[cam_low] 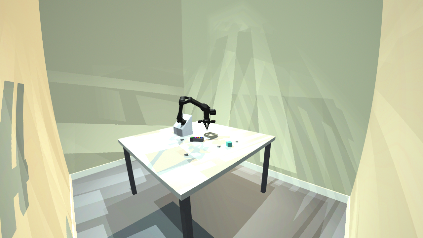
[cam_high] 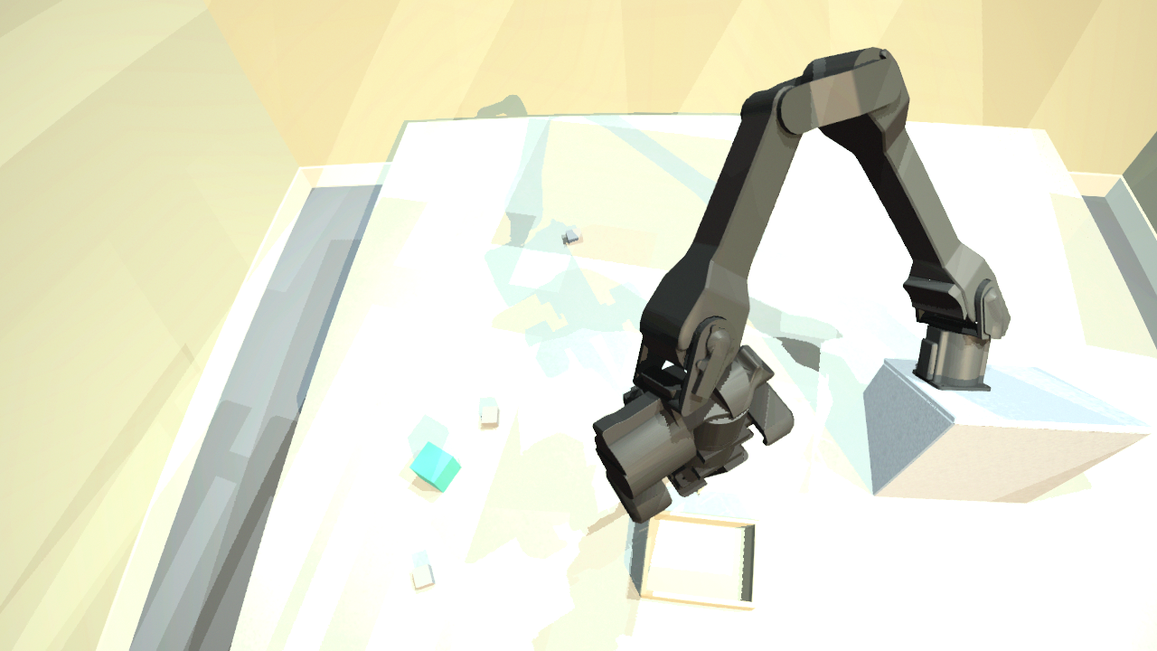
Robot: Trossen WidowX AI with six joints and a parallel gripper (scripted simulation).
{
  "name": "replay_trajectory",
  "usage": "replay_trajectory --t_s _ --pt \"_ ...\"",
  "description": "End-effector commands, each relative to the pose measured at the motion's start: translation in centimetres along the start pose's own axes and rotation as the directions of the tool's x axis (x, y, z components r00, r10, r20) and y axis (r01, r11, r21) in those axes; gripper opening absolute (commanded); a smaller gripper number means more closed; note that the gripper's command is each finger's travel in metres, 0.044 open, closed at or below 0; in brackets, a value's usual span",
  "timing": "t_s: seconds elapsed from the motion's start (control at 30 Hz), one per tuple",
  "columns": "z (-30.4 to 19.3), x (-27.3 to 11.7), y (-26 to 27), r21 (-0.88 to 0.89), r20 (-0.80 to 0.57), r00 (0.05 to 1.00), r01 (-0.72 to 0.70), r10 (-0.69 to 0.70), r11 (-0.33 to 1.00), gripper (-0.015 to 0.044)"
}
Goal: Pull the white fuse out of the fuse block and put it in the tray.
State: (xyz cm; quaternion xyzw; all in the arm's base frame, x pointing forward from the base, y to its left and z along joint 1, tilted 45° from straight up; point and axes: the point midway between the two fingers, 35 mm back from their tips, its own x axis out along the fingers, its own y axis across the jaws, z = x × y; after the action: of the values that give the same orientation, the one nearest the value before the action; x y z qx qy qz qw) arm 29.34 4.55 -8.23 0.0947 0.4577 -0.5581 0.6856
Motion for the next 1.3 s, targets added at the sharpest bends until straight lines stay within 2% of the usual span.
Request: replay_trajectory --t_s 0.0,0.37,1.27 --pt "-1.7 0.3 0.8 0.000 -0.002 1.000 0.010 -0.010 1.000 0.0000" --pt "-6.8 1.2 2.8 0.006 0.009 1.000 0.019 -0.019 1.000 0.0000" --pt "-6.8 5.0 2.7 0.006 0.010 1.000 0.020 -0.020 1.000 0.0000"
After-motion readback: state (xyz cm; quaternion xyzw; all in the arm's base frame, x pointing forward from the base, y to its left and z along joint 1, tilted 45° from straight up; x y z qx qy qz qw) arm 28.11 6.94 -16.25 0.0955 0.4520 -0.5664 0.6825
